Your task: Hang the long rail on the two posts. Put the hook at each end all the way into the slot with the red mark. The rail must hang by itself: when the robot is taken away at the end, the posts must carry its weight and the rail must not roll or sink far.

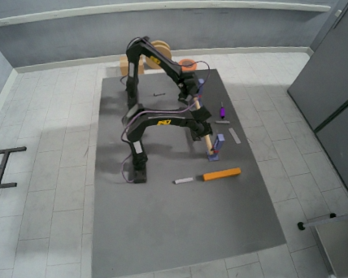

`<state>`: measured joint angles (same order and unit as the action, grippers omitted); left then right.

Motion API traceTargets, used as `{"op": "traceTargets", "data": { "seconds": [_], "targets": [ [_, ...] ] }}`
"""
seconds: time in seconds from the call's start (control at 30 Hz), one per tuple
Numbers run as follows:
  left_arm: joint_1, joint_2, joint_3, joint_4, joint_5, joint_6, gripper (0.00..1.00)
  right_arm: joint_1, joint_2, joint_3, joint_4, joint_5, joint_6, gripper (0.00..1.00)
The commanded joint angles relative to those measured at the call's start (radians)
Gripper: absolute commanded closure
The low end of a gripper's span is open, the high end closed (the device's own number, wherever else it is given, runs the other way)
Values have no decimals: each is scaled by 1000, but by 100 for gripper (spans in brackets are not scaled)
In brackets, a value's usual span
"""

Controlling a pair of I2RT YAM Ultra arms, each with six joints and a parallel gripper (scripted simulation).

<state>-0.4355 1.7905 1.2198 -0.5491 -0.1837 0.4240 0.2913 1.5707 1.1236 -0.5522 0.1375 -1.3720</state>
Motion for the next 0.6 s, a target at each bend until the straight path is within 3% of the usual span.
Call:
{"op": "traceTargets", "data": {
  "seconds": [0.0,0.23,0.57],
  "targets": [
    [15,-1,29,-41,31,-197,0,0,-3,2,3,-4,3,25],
    [45,-8,37,-68,67,-471,0,0,-3,2,3,-4,3,25],
    [200,-23,54,-7,120,-527,0,0,-3,2,3,-4,3,25]
  ]
}}
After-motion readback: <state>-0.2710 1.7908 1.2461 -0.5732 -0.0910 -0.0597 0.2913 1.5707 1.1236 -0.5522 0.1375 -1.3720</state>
